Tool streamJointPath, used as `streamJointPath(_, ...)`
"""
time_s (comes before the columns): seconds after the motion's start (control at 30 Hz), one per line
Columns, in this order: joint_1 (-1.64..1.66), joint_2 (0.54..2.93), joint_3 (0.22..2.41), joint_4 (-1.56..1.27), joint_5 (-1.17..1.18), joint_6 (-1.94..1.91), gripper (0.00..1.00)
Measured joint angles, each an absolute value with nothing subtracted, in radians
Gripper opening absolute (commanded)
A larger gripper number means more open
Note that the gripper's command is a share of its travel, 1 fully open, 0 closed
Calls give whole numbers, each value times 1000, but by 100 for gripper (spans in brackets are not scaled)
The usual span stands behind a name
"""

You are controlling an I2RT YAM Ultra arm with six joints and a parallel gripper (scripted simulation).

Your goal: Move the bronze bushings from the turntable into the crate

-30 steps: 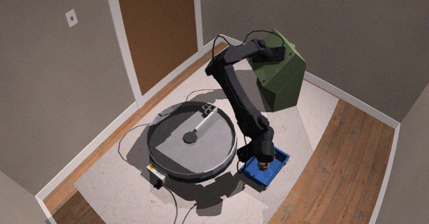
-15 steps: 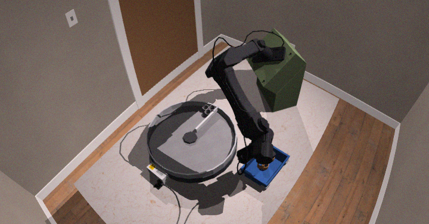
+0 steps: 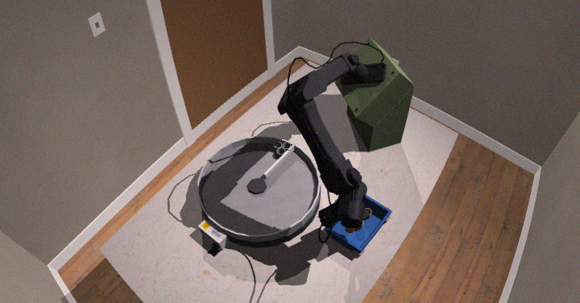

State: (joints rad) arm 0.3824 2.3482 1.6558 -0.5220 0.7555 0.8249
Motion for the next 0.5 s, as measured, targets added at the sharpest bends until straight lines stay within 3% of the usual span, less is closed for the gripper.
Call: streamJointPath(0.5,382,2349,1655,-514,756,821,0)
